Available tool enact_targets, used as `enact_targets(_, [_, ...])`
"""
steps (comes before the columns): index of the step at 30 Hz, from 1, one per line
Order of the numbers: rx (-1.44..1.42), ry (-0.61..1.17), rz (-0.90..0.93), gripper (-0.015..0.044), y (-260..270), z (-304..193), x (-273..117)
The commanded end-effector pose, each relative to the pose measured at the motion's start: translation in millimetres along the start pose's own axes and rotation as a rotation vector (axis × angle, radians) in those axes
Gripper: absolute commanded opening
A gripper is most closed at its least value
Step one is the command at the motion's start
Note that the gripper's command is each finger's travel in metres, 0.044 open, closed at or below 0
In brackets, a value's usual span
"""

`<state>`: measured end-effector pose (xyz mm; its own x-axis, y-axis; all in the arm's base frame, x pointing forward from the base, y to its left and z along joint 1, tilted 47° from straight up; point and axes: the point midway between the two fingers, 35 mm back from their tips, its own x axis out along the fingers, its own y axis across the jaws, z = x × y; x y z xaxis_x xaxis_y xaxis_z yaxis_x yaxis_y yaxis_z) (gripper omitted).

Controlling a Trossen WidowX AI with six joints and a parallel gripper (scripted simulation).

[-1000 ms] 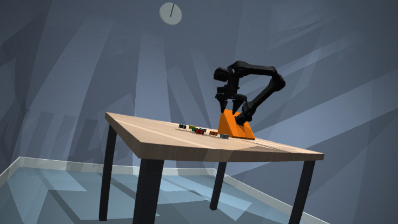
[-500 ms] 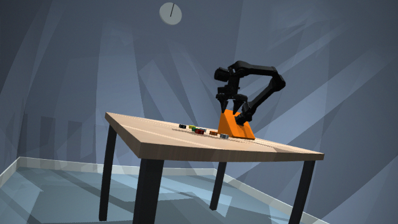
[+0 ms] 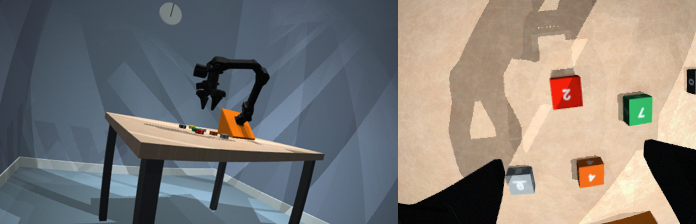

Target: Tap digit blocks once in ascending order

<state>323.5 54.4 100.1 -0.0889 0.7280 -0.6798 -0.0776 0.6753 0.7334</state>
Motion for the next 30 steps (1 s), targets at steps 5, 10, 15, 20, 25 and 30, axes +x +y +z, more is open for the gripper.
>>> enact_targets(5, [-0.003, 0.006, -0.006, 0.0400, -12.0, 10.8, 1.4])
enact_targets(10, [-0.003, 0.006, -0.006, 0.0400, -12.0, 10.8, 1.4])
enact_targets(15, [-0.003, 0.006, -0.006, 0.0400, -12.0, 10.8, 1.4])
enact_targets(20, [-0.003, 0.006, -0.006, 0.0400, -12.0, 10.8, 1.4])
enact_targets(25, [-0.003, 0.005, -0.011, 0.0400, -82.5, -3.9, 0.4])
enact_targets(30, [-0.003, 0.006, -0.010, 0.0400, -95.4, -8.4, 0.5])
